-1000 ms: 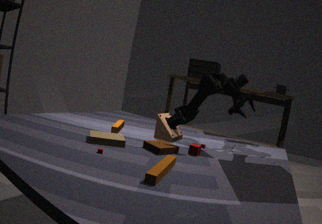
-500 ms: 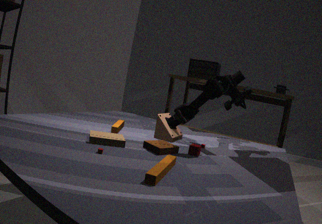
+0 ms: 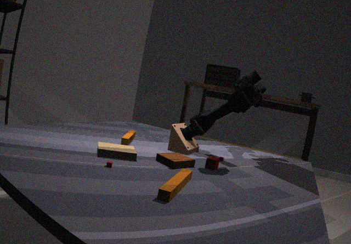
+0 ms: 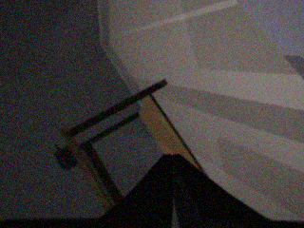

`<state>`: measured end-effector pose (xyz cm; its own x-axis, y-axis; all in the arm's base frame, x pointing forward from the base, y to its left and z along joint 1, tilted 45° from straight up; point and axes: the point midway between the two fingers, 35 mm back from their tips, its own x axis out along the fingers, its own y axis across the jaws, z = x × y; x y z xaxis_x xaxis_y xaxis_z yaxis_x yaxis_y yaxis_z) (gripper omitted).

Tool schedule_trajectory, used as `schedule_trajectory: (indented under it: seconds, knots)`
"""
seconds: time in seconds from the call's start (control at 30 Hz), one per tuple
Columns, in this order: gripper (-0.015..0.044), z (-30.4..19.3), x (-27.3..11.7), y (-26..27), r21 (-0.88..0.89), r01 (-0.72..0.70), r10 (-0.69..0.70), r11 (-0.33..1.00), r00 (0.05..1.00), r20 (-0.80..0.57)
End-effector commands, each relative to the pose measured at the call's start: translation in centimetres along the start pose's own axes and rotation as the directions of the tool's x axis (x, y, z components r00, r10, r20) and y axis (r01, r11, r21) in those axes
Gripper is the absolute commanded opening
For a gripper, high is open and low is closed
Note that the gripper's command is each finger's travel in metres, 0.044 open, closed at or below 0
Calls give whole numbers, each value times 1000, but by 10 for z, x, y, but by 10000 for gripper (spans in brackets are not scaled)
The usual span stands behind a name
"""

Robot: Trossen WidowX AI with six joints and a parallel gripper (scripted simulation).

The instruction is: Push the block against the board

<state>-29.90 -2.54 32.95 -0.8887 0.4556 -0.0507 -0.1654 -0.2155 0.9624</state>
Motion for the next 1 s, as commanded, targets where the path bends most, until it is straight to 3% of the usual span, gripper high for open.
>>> schedule_trajectory:
  seconds: [0.0, 0.63, 0.97]
  knots:
    - [0, -18, -8, 0, -39, -7, 4, 999, 997, -74]
    - [0, -88, -53, -4, -275, -123, 8, 954, 923, -385]
    - [0, -125, -89, -8, -365, -232, -4, 901, 839, -543]
